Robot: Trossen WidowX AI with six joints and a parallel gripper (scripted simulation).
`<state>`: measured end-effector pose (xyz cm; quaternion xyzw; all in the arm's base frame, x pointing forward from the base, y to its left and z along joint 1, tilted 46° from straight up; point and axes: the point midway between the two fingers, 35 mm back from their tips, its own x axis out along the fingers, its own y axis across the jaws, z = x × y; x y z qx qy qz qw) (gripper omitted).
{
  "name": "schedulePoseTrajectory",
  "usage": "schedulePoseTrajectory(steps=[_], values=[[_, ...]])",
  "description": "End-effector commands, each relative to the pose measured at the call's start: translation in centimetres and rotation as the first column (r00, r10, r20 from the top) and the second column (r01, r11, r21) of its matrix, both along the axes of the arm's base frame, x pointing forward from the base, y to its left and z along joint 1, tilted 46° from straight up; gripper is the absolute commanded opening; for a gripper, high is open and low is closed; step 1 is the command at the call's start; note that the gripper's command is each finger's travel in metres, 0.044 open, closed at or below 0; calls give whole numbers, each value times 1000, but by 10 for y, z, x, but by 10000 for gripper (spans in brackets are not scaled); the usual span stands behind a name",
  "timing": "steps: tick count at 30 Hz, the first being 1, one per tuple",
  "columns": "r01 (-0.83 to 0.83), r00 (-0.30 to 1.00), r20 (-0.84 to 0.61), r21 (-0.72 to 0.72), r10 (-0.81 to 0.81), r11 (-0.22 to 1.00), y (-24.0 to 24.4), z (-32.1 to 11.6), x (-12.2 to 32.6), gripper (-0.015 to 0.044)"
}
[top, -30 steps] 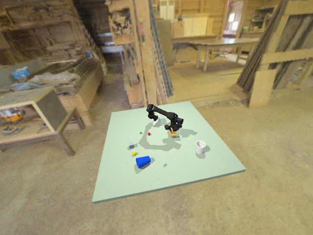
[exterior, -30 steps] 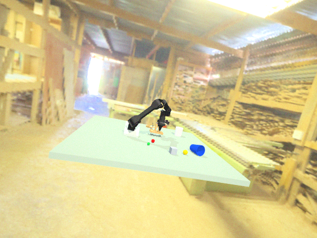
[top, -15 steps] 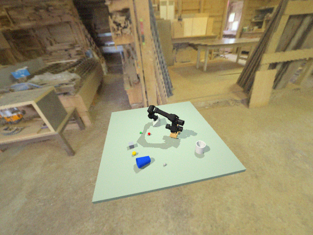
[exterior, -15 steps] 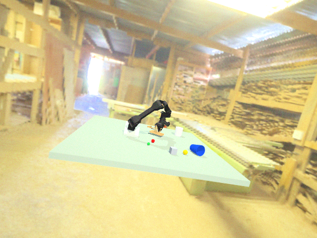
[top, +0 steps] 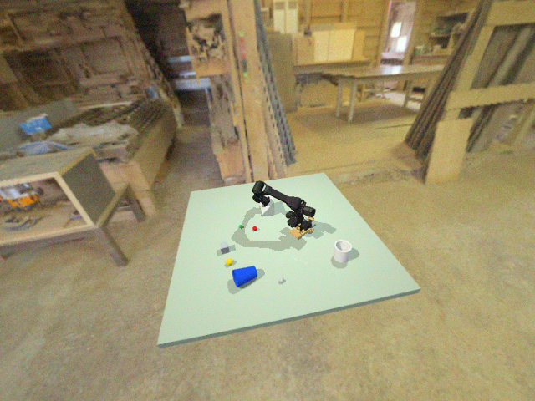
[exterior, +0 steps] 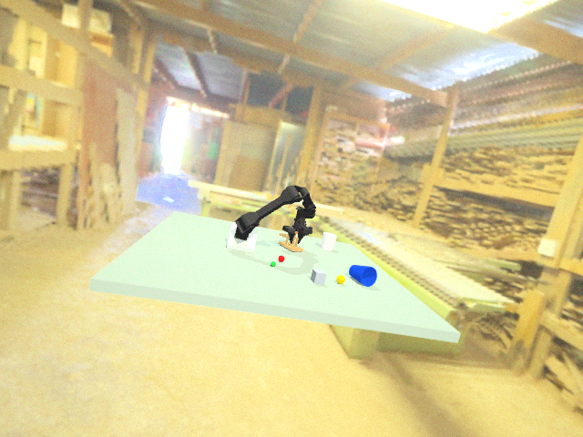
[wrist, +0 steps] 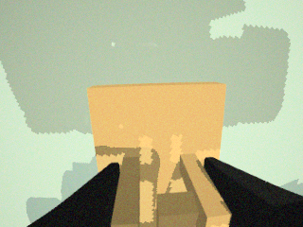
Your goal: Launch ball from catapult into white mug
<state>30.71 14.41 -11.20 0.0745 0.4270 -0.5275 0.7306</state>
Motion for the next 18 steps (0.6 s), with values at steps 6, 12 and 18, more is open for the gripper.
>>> schedulePoseTrajectory(steps=[6,12,18], values=[[49,998,47,5,-49,999,-2,-1,-1,0],[49,998,47,5,-49,999,-2,-1,-1,105],[49,998,47,5,-49,999,-2,-1,-1,263]])
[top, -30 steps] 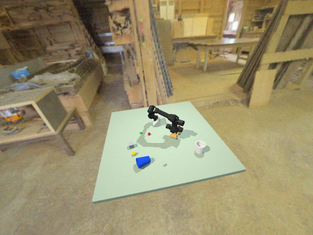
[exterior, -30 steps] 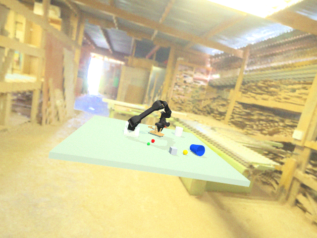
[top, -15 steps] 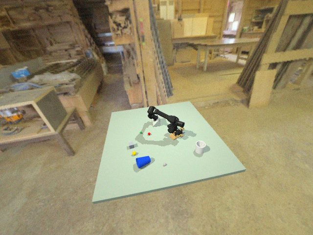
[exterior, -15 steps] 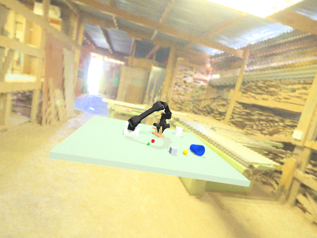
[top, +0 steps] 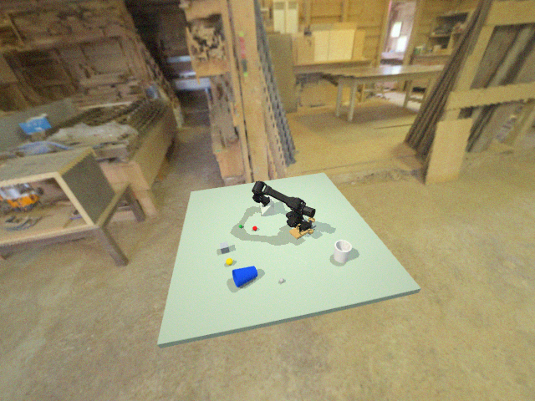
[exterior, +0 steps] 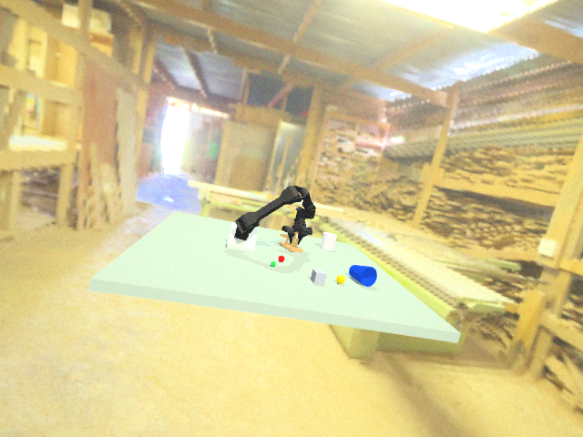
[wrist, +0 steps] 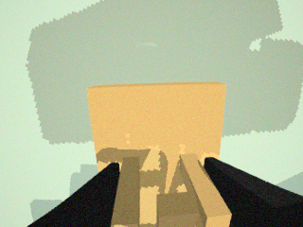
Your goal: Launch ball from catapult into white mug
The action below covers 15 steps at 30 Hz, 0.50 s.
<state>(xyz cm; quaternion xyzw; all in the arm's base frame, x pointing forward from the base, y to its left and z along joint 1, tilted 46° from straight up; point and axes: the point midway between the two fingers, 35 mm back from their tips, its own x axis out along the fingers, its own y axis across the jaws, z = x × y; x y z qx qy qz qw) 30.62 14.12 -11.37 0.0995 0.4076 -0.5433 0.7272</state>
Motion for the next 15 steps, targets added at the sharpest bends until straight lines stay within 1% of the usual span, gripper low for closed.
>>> schedulePoseTrajectory(steps=[1,5,7,12,15], values=[[-2,1000,-2,1,2,1000,0,0,0,289],[-2,1000,-2,1,2,1000,2,2,0,394],[-2,1000,-3,3,2,1000,16,13,1,440],[-1,1000,-3,3,1,1000,65,63,-7,440],[0,1000,-3,3,0,1000,71,70,-9,440]])
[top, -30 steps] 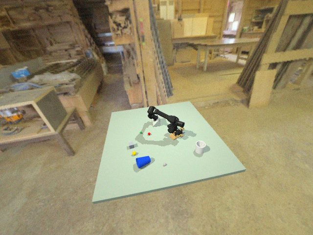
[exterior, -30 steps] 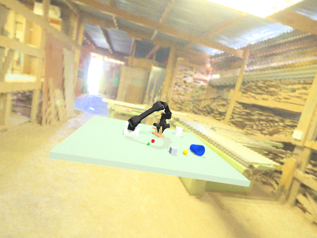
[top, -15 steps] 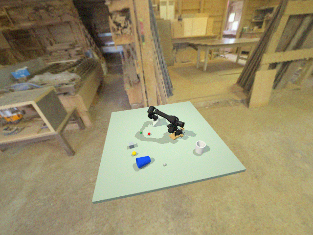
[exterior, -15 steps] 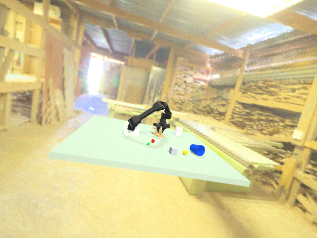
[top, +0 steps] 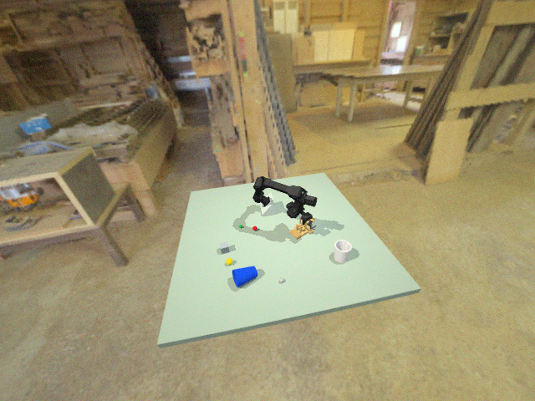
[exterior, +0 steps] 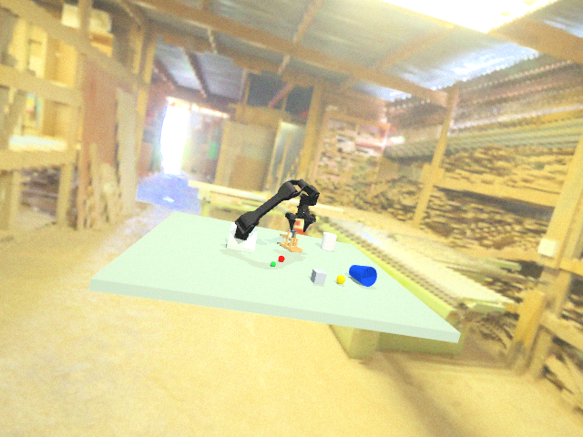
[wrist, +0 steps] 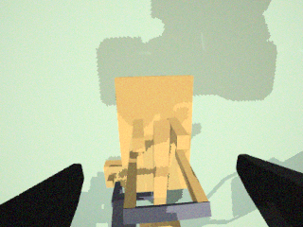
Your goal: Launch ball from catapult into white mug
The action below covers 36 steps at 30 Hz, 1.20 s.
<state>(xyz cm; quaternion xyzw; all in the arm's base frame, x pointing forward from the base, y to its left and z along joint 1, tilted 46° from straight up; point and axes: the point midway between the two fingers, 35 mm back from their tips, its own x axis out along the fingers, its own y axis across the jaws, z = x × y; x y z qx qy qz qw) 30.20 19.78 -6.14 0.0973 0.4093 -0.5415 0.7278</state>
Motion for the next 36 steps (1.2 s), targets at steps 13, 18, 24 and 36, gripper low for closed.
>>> schedulePoseTrajectory(steps=[13,18,24,36], values=[[-5,1000,2,4,5,1000,-1,3,-3,440],[-5,1000,2,3,5,1000,-22,-18,-1,440],[-5,1000,2,3,5,1000,-25,-21,0,440],[-5,1000,3,3,5,1000,-38,-35,2,440]])
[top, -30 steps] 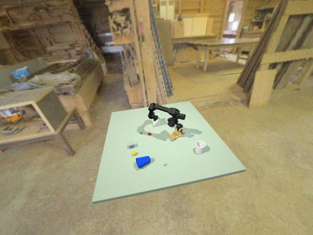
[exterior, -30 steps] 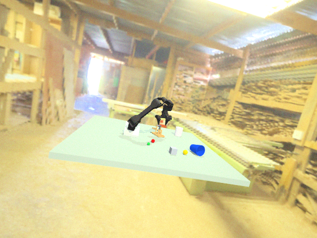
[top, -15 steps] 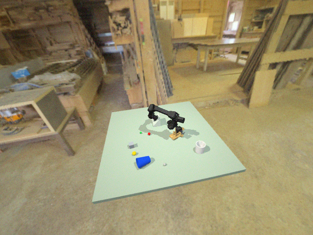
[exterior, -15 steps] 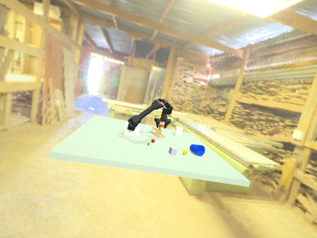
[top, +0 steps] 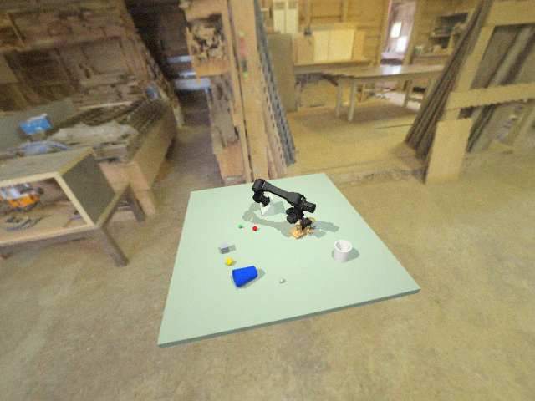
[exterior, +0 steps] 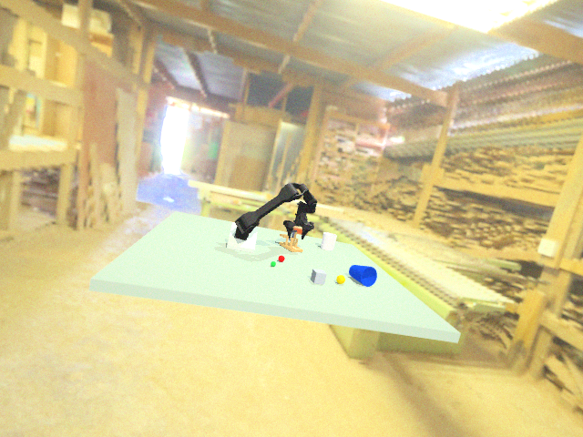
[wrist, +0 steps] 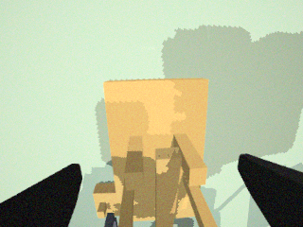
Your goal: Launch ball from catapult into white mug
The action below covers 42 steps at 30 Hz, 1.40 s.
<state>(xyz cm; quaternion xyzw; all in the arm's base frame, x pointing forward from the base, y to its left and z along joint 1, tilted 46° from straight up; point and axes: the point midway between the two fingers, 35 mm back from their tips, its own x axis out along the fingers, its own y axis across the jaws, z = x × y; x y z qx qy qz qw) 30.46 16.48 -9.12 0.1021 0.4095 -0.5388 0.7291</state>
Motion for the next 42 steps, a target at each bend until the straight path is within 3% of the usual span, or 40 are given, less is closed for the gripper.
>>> schedulePoseTrajectory(steps=[1,22,33,39,42], values=[[-4,1000,-4,-6,4,1000,-7,-6,0,440],[-4,1000,-3,-8,4,1000,-27,-25,1,440],[1,1000,-1,-3,-1,1000,-25,-23,2,151],[1,1000,-1,-3,-1,1000,-25,-23,2,111],[0,1000,-2,-2,0,1000,-7,-6,0,32]])
